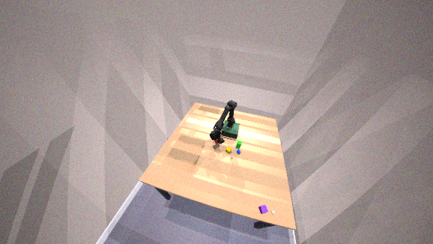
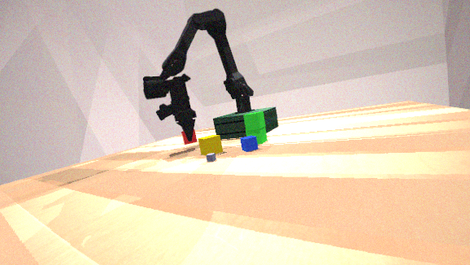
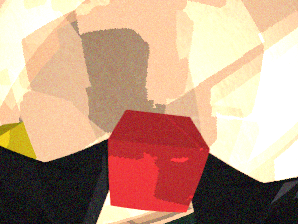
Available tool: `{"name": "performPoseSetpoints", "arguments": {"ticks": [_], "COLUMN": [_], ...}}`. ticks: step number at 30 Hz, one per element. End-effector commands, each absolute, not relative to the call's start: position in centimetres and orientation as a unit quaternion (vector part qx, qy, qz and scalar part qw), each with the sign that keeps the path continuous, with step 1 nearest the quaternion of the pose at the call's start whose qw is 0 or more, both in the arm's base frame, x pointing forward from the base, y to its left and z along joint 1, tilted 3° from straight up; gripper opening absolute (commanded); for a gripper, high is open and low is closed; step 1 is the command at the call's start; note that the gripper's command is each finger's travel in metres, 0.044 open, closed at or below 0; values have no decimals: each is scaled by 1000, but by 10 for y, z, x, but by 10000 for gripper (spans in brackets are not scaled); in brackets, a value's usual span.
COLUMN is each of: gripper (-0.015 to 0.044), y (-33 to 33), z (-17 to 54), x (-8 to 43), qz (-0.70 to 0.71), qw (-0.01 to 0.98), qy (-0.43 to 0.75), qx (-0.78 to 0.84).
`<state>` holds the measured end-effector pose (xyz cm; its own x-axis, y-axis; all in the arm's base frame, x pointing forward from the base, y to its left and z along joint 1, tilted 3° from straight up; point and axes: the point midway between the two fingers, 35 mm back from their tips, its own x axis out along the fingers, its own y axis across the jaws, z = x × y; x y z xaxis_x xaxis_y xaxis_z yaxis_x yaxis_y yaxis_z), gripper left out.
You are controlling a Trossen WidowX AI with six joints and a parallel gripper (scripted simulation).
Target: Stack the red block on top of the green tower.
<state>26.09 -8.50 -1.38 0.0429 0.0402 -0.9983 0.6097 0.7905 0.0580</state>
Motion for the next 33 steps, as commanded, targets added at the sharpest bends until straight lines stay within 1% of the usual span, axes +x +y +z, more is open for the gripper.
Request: {"name": "performPoseSetpoints", "arguments": {"ticks": [1,18,30,33], "gripper": [0,0,0,0], "y": [-88,-90,-89,-78], "z": [10,81,84,84], "x": [264,261,259,262], "qz": [-212,-212,-212,-212], "qw": [684,684,684,684], "qy": [653,653,653,654], "qx": [246,246,246,246]}}
